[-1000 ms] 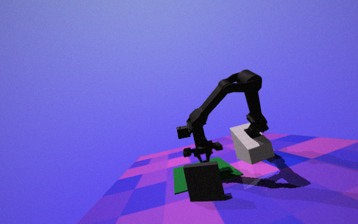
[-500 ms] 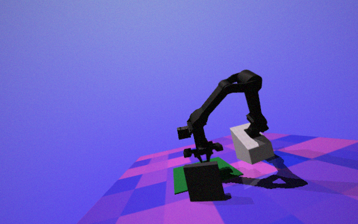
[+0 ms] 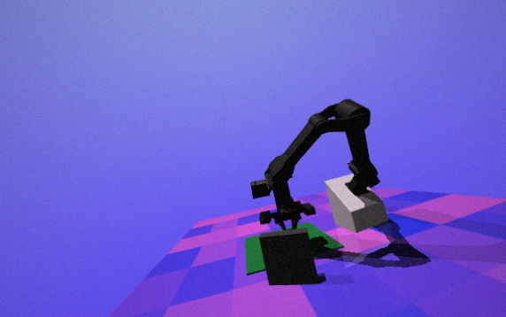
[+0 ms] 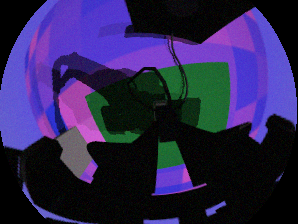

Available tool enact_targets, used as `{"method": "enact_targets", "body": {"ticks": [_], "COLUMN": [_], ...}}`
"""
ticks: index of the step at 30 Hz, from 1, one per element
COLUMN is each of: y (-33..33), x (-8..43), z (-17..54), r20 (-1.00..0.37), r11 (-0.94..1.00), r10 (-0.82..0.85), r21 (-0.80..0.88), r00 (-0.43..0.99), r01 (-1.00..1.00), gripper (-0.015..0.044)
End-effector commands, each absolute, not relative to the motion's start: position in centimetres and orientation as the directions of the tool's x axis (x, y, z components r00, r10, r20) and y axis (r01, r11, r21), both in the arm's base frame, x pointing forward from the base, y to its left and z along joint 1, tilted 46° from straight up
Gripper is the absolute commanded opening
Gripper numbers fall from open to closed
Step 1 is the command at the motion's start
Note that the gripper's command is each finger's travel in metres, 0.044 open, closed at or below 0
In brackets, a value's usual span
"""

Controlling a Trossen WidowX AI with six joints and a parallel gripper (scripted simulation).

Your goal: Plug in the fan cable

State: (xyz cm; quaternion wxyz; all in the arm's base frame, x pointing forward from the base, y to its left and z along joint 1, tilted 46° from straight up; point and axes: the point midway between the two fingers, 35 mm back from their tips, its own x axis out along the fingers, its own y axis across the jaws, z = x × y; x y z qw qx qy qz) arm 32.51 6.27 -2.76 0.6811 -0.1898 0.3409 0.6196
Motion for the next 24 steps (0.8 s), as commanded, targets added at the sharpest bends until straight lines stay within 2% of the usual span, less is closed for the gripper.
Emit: {"method": "enact_targets", "body": {"ticks": [1,18,24], "y": [6.57,7.39,7.10], "x": [32.43,32.43,32.44], "z": [-2.94,-3.72,-3.56], "r20": [-0.696,-0.695,-0.698], "r11": [0.161,0.161,0.160], "r10": [0.718,0.719,0.716], "r21": [0.169,0.169,0.166], "r00": [-0.002,-0.002,-0.002], "r01": [-0.972,-0.972,-0.973], "gripper": [0.0000,0.0000,0.0157]}}
